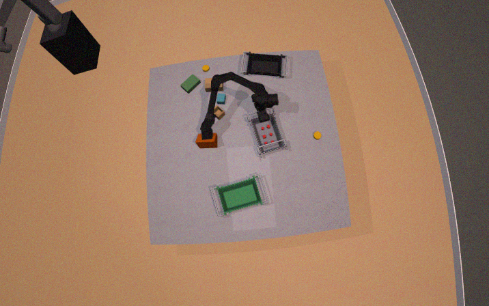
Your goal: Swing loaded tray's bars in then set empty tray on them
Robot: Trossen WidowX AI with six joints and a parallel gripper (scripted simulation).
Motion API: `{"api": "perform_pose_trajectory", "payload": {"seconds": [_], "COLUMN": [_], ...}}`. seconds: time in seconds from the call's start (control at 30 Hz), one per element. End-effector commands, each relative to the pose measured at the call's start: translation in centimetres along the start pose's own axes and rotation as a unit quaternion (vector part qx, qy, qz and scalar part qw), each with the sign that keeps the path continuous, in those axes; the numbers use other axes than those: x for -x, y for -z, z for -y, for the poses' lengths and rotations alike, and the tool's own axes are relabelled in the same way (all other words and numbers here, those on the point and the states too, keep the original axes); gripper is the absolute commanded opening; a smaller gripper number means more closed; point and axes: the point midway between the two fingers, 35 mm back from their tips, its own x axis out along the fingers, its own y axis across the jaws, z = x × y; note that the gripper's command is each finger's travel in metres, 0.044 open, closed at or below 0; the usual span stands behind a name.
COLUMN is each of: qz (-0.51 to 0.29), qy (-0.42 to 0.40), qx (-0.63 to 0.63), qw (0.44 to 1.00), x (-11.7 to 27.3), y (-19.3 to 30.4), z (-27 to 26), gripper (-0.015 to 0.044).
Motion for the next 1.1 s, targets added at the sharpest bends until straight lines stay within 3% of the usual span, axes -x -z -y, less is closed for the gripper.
{"api": "perform_pose_trajectory", "payload": {"seconds": [0.0, 0.57, 0.9, 1.07], "qz": [0.002, 0.002, 0.001, 0.001], "qy": [0.009, 0.010, 0.011, 0.012], "qx": [0.000, 0.000, 0.000, -0.005], "qw": [1.000, 1.000, 1.000, 1.000], "x": [0.7, -1.2, 3.0, 2.4], "y": [-0.2, -0.2, -0.3, -0.2], "z": [1.7, 6.3, 5.7, 6.0], "gripper": [0.0087, 0.0087, 0.0087, 0.0087]}}
